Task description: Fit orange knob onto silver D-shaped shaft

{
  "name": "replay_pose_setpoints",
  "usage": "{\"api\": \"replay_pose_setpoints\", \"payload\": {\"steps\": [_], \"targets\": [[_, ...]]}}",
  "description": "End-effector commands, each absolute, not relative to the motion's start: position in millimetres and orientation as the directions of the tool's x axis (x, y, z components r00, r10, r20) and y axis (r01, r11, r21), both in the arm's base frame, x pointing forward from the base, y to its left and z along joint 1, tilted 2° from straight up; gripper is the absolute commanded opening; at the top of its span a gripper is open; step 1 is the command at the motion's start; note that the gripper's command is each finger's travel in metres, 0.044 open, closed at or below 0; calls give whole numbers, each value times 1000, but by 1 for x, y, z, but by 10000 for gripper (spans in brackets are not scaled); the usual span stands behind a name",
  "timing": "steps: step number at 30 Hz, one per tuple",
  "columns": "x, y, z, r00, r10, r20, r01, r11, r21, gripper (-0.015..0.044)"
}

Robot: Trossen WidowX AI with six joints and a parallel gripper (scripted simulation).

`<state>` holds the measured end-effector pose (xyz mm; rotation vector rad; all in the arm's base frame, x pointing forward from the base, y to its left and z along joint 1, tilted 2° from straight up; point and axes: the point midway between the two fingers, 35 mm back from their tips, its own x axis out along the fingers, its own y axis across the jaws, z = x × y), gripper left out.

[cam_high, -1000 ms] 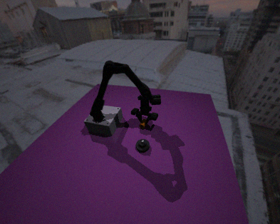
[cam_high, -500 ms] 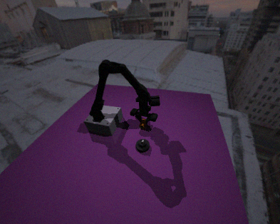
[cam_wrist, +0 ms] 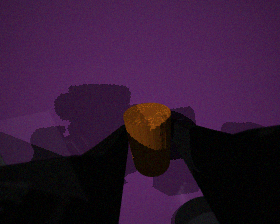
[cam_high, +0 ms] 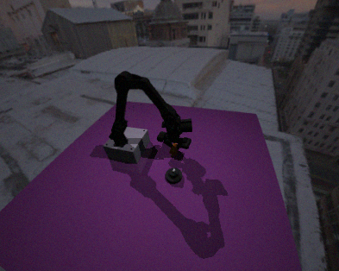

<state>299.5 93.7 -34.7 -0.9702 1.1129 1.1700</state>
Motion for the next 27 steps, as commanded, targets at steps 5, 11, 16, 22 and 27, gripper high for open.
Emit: {"api": "replay_pose_setpoints", "payload": {"steps": [5,11,16,22,27], "targets": [[298,86,-31,60,298,-953,-989,145,-17,179],[297,81,-30,70,367,-927,-989,145,-18,179],[296,76,-29,80,430,-899,-989,146,-18,179],[295,69,-29,93,517,-851,-989,147,-19,179],[294,64,-29,104,587,-803,-989,148,-20,179]]}}
